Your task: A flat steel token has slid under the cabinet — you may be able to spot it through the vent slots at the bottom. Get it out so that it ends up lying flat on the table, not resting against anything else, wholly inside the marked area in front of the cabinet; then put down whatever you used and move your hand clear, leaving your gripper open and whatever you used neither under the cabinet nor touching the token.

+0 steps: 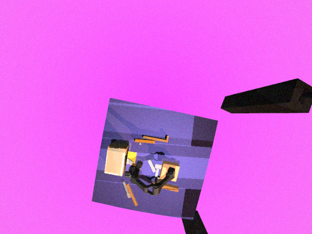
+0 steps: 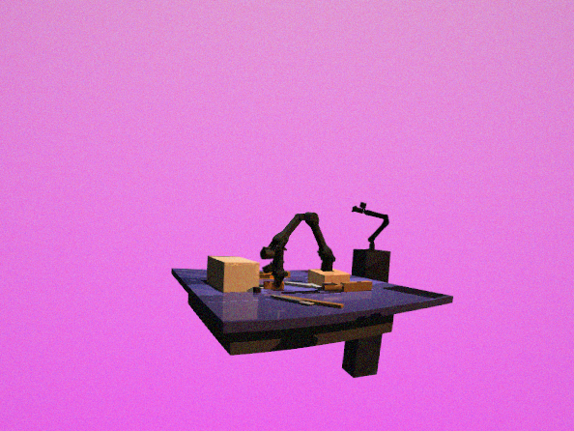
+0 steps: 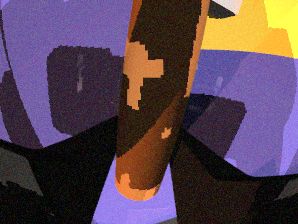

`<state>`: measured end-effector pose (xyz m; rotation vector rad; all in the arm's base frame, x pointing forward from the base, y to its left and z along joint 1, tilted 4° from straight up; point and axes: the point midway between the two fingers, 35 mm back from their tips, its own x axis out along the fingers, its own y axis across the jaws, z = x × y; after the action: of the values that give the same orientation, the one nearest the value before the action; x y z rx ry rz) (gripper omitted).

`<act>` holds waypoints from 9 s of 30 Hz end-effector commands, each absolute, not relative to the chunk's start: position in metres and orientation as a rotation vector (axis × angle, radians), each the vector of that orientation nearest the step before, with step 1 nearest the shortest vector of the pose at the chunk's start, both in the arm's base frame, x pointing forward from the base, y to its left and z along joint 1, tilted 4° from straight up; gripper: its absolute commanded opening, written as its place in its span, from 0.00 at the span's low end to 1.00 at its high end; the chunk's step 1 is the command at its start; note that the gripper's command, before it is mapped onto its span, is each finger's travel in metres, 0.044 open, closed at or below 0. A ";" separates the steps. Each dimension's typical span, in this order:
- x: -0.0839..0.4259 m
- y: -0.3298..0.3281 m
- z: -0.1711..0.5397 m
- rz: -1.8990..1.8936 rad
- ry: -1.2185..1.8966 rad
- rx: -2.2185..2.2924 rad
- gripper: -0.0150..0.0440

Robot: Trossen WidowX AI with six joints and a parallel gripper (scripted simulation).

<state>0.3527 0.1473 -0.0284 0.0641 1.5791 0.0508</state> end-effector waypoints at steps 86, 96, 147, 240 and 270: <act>0.260 0.152 -0.032 0.051 1.554 0.064 0.25; 0.247 0.153 -0.032 0.051 1.555 0.064 0.25; 0.201 0.150 -0.029 0.049 1.558 0.066 0.25; 0.229 0.151 -0.031 0.050 1.557 0.065 0.25; 0.268 0.149 -0.030 0.051 1.554 0.064 0.25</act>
<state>0.2620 0.1490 -0.0308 0.0637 1.5587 0.0481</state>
